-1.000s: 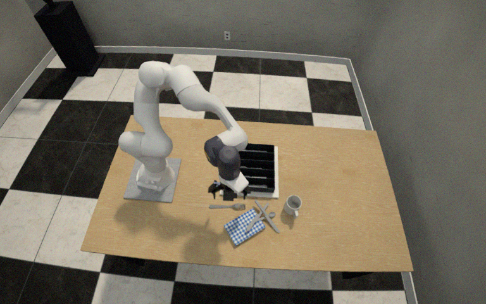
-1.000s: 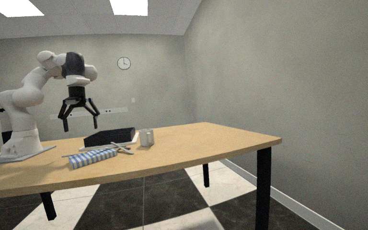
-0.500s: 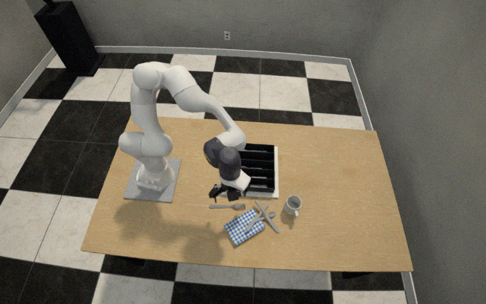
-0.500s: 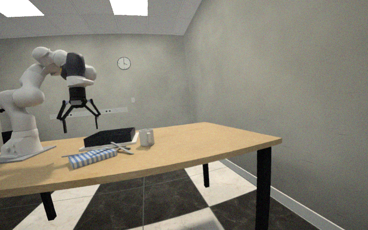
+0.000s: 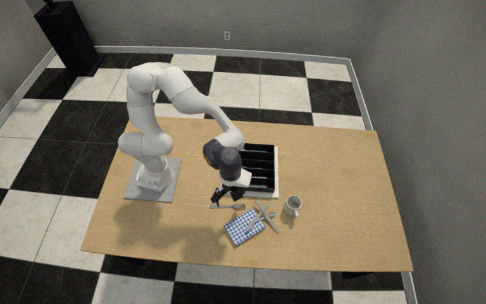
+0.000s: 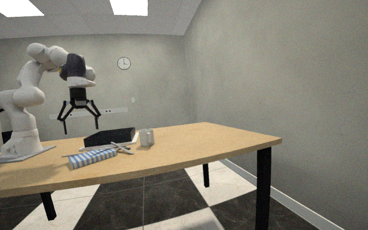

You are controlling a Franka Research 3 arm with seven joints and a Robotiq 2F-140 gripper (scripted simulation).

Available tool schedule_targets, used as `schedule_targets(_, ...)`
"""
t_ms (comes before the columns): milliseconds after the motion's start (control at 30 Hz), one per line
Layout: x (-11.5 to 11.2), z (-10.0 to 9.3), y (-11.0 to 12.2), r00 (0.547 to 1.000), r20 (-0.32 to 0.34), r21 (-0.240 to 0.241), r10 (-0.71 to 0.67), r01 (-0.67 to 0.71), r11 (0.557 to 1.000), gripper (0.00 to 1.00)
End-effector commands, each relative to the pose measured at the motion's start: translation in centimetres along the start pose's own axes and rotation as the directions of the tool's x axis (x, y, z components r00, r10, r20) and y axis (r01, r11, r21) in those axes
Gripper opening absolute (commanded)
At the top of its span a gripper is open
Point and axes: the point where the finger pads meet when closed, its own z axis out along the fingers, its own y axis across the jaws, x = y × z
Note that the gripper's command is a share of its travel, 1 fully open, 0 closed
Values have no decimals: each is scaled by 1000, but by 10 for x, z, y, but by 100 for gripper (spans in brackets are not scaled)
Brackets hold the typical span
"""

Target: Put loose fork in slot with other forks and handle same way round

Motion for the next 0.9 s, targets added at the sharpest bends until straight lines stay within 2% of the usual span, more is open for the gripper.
schedule_targets(0, 5, 0, 1, 986, -15, 3, -166, 166, 986, 100)
schedule_targets(333, 5, 3, 0, 937, -15, 0, -348, 348, 937, 100)
schedule_targets(400, 5, 3, 0, 937, -15, 0, -348, 348, 937, 100)
schedule_targets(867, 6, 8, -2, 796, -15, -4, -605, 605, 796, 100)
